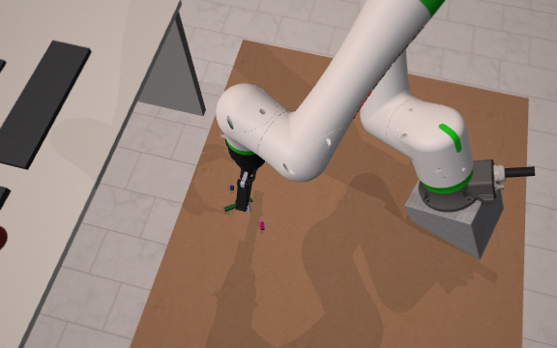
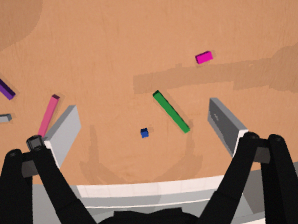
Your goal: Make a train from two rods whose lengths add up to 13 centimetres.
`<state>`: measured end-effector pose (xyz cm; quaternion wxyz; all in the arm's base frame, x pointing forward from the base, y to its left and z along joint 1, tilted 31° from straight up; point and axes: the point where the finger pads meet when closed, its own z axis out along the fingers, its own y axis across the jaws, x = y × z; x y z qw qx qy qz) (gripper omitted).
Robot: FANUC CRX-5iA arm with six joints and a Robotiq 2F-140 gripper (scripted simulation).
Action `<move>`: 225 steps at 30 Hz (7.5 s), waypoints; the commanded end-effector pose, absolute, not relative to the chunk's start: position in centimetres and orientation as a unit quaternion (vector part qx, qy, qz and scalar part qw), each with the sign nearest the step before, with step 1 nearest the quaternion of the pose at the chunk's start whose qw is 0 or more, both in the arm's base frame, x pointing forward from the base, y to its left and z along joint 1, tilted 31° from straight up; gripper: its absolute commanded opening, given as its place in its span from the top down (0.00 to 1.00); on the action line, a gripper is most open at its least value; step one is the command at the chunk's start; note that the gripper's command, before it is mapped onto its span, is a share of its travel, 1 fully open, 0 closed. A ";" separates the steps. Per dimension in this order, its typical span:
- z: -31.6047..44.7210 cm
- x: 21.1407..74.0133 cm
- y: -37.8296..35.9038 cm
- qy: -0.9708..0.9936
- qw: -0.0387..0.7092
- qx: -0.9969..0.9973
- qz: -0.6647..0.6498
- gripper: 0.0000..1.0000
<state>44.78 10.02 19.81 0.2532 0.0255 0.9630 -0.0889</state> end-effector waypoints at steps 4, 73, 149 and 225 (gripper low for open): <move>19.8 44.8 10.0 0.963 0.253 0.025 -0.089 0.00; 19.8 44.8 10.0 0.963 0.254 0.035 -0.086 0.00; 20.9 44.8 4.0 0.357 0.180 0.895 0.196 0.00; 21.9 44.0 -1.7 -0.666 -0.105 0.696 0.247 0.00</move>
